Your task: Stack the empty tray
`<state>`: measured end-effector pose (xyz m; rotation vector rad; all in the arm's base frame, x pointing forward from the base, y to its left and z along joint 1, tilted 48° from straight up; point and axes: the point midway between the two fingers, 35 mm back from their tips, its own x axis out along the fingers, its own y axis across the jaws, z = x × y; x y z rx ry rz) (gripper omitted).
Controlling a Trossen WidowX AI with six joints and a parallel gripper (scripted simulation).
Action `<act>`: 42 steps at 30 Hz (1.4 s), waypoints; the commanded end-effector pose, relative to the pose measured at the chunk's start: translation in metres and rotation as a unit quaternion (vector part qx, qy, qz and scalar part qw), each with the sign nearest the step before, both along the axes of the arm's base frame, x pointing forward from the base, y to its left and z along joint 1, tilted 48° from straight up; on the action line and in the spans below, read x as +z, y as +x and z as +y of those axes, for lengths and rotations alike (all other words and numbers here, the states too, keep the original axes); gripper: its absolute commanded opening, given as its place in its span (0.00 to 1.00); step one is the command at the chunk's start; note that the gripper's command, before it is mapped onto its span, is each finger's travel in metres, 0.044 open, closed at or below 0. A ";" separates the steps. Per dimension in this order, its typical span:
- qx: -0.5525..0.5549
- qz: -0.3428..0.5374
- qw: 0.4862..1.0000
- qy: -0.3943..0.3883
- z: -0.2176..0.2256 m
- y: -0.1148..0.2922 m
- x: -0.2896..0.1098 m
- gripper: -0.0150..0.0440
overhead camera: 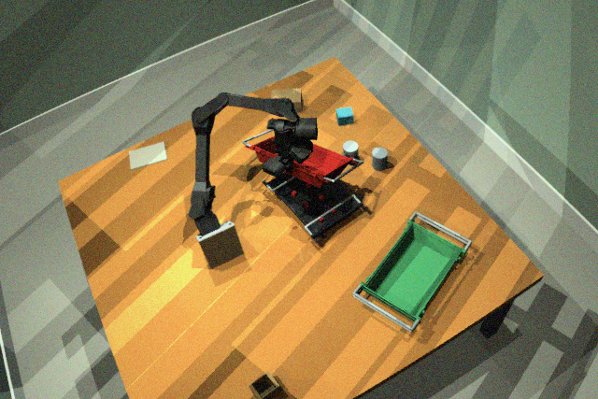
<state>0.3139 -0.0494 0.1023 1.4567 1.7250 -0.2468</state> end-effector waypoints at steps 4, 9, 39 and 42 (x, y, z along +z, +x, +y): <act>-0.049 0.030 0.998 0.004 -0.017 0.003 -0.006 0.25; -0.078 0.061 0.995 0.009 -0.026 0.003 -0.013 0.25; -0.138 0.124 0.982 0.019 -0.043 0.001 -0.030 0.25; -0.138 0.124 0.982 0.019 -0.043 0.001 -0.030 0.25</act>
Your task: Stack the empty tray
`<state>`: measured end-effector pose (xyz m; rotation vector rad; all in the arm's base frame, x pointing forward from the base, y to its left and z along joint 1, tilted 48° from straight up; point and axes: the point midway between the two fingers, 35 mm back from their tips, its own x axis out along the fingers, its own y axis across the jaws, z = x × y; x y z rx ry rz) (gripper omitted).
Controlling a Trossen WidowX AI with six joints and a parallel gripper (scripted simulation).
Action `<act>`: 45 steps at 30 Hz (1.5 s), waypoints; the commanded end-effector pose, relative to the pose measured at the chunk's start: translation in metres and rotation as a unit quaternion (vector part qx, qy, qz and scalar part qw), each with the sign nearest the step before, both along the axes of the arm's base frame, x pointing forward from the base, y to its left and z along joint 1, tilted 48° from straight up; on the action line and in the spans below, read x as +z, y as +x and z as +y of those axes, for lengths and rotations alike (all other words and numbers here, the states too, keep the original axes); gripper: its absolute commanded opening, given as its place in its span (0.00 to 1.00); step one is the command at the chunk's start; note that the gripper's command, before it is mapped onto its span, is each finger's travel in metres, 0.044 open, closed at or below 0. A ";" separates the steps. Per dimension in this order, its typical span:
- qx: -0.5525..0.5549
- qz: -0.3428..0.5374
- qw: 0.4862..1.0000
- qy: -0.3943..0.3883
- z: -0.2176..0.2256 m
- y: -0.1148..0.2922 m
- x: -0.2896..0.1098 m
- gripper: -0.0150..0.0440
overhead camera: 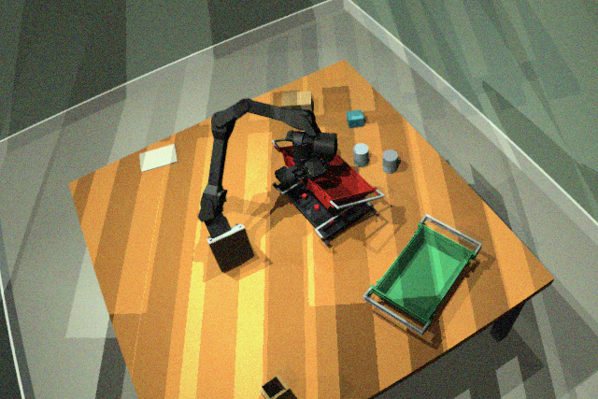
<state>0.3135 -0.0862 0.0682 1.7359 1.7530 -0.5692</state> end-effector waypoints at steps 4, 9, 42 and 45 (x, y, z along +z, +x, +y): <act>-0.011 -0.008 1.000 -0.002 -0.006 0.002 0.004 0.25; -0.011 -0.008 1.000 -0.002 -0.006 0.003 0.004 0.25; -0.012 -0.008 1.000 -0.002 0.013 0.005 -0.013 0.25; -0.012 -0.008 1.000 -0.002 0.017 0.005 -0.016 0.25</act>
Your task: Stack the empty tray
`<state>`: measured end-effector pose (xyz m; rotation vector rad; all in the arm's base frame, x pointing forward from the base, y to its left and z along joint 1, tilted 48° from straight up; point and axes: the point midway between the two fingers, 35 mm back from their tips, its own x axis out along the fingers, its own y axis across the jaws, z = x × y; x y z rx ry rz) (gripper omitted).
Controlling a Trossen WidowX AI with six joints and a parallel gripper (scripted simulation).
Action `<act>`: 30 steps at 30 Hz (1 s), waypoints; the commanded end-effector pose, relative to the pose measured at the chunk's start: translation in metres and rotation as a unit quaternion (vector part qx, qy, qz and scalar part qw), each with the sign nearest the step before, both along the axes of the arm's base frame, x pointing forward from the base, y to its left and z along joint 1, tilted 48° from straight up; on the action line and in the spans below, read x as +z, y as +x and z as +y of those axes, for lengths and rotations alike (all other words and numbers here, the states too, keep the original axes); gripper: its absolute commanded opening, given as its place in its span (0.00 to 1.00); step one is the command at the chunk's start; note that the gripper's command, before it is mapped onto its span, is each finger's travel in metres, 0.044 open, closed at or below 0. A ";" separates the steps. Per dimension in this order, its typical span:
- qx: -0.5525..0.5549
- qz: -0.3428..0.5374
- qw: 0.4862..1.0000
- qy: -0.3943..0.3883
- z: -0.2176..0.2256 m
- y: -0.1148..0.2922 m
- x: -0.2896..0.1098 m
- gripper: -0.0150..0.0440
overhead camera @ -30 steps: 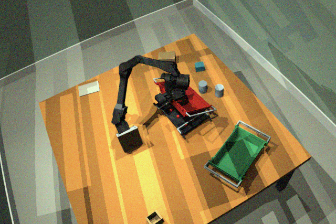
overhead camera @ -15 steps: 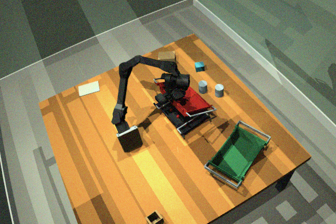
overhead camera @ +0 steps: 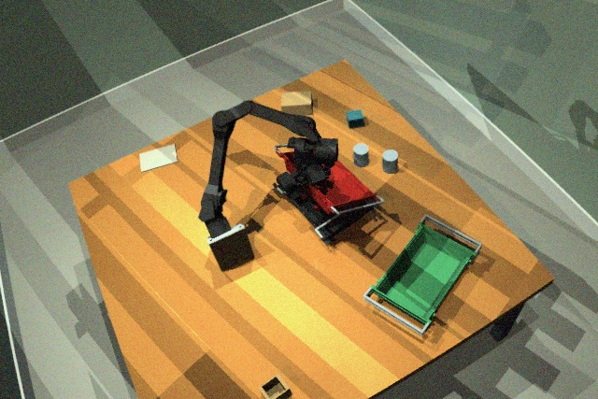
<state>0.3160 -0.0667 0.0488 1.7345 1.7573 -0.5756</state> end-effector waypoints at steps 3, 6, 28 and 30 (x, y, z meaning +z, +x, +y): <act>-0.012 -0.011 1.000 -0.001 0.000 0.002 0.000 0.25; -0.012 -0.011 1.000 -0.001 0.001 0.001 -0.001 0.25; -0.012 -0.011 1.000 0.000 0.015 -0.011 -0.016 0.25; -0.012 -0.011 1.000 0.000 0.016 -0.012 -0.017 0.25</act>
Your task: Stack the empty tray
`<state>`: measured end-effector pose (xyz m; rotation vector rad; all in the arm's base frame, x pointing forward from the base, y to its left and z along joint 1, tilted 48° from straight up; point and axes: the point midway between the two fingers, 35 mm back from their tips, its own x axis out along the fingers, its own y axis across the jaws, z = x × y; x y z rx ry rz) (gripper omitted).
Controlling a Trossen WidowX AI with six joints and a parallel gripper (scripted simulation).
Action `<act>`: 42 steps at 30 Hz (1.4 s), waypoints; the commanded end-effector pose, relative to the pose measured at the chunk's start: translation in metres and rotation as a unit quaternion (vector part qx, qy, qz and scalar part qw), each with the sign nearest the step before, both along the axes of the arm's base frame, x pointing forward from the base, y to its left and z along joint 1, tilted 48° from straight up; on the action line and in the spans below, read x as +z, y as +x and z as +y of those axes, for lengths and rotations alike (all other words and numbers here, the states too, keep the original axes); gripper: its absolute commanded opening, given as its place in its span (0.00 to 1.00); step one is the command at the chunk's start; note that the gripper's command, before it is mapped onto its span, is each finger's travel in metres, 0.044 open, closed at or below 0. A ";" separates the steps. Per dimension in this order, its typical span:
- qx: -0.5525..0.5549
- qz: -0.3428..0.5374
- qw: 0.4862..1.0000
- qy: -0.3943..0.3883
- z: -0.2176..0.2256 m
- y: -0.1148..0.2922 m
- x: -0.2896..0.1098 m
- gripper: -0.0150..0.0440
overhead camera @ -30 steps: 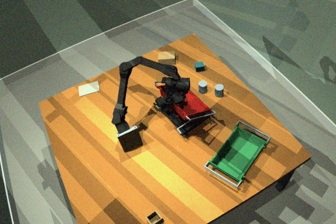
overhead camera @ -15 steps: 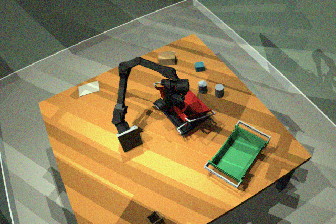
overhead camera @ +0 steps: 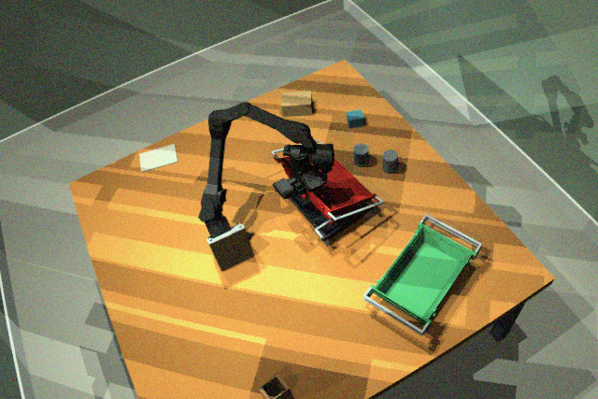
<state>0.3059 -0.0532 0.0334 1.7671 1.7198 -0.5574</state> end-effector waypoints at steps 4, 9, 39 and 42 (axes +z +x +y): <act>0.003 0.002 1.000 -0.004 0.006 -0.005 -0.006 0.25; 0.003 0.002 1.000 -0.004 0.008 -0.006 -0.008 0.25; 0.003 0.003 1.000 -0.003 0.026 -0.015 -0.026 0.25; 0.003 0.003 1.000 -0.003 0.027 -0.015 -0.028 0.25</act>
